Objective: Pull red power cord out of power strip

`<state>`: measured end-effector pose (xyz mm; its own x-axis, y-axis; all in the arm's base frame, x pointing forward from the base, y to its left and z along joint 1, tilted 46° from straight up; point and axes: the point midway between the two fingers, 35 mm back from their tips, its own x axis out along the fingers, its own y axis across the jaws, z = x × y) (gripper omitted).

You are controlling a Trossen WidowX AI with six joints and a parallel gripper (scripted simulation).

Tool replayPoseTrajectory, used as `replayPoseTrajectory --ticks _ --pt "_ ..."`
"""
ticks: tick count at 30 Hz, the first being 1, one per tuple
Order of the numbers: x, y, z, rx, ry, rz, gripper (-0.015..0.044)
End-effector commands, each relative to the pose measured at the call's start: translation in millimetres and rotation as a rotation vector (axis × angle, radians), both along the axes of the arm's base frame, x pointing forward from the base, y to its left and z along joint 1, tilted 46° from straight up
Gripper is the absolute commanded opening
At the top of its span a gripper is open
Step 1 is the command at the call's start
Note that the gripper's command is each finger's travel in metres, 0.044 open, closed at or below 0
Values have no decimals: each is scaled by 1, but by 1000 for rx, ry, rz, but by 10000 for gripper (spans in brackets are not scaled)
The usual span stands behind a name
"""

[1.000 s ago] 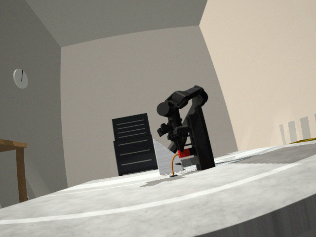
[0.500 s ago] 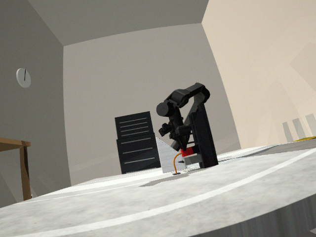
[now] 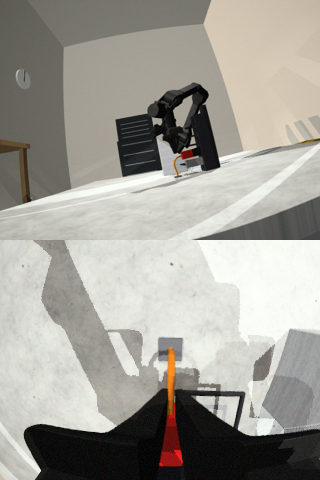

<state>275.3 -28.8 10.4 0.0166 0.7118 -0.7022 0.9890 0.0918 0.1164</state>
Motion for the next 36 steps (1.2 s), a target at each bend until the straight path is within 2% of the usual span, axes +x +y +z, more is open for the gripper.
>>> replayPoseTrajectory --ticks 1,5,20,36 --pt "0 2 1 0 0 5 53" --pt "0 2 1 0 0 5 157" --pt "1 -3 5 2 -5 7 160" --pt "-4 13 22 3 -4 7 160"
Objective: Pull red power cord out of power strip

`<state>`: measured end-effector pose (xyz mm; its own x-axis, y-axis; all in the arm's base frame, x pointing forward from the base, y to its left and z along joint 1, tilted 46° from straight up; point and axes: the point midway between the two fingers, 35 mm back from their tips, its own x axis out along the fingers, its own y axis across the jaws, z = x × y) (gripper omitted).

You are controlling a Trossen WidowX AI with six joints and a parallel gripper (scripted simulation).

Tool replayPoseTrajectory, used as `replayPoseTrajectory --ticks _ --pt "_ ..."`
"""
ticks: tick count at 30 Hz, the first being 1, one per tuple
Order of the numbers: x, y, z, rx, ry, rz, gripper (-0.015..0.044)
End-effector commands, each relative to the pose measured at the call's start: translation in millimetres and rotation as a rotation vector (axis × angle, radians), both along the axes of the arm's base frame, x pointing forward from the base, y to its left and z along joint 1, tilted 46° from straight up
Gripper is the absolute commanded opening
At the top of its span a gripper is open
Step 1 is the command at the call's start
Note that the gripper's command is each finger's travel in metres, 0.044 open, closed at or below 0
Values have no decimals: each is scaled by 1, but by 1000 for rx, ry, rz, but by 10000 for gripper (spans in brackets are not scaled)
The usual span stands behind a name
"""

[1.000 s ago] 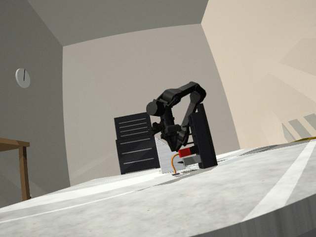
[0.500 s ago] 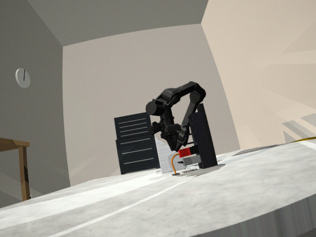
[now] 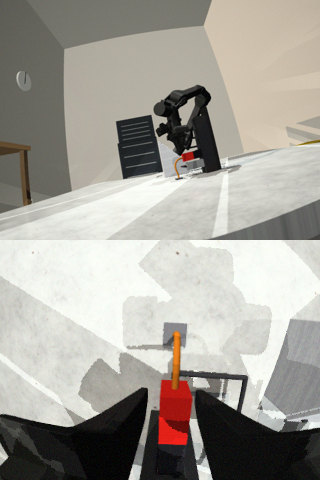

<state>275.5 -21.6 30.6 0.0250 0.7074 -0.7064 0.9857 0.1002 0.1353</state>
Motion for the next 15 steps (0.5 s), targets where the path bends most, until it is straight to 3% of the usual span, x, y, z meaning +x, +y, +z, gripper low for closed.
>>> replayPoseTrajectory --ticks 1,15 --pt "-5 7 3 9 15 -1 160" --pt "-8 17 12 10 16 0 160"
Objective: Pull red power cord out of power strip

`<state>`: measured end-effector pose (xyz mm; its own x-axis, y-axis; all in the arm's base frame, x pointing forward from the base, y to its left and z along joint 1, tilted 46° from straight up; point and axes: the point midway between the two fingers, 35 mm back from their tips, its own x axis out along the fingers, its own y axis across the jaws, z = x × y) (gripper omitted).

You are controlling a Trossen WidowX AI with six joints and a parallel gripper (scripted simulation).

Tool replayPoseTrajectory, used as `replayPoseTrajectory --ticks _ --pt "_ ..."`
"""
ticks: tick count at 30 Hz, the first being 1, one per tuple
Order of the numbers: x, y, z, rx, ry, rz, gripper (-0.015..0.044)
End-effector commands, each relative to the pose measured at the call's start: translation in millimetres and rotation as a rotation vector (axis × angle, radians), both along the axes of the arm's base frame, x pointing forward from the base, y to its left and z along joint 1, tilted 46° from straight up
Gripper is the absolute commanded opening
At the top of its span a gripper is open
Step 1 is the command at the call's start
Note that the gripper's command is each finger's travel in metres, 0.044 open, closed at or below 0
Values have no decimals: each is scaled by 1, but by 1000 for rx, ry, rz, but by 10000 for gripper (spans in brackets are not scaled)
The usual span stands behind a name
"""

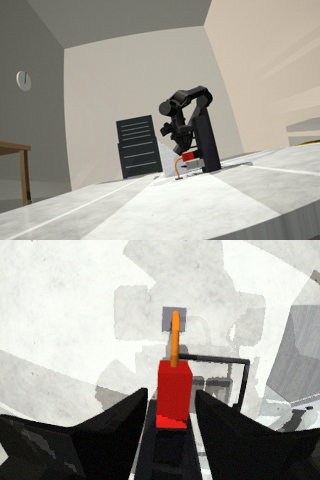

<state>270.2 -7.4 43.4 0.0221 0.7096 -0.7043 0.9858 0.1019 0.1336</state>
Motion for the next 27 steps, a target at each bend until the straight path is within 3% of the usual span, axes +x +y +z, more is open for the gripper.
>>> replayPoseTrajectory --ticks 1,20,24,27 --pt "-3 3 -1 7 14 -3 160" --pt "-3 11 -9 8 14 -3 160" --pt "-1 9 -8 2 4 1 55" --pt "-1 9 -8 2 4 1 35"
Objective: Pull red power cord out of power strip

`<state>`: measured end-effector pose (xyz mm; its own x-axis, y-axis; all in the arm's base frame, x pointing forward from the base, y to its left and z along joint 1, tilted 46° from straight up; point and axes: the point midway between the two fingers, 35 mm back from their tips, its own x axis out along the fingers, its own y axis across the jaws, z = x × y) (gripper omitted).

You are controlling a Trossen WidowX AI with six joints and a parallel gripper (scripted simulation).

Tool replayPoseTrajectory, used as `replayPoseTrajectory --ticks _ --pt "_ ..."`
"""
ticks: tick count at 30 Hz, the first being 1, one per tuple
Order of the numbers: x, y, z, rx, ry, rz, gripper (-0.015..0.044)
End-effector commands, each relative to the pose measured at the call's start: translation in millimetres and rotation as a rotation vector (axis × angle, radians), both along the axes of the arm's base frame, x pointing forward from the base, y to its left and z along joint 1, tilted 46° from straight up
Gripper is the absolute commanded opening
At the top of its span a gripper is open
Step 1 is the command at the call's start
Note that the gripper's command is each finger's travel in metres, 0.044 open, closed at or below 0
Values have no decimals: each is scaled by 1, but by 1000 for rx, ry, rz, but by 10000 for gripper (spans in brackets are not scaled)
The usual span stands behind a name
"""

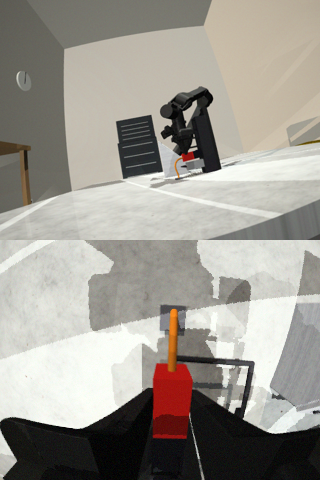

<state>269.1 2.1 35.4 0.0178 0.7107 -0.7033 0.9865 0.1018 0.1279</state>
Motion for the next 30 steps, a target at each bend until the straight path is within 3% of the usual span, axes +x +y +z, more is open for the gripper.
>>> replayPoseTrajectory --ticks 1,6,30 --pt "0 0 0 1 -2 0 28" --pt "0 0 0 1 -2 0 0" --pt "9 -27 -22 -2 2 -2 0"
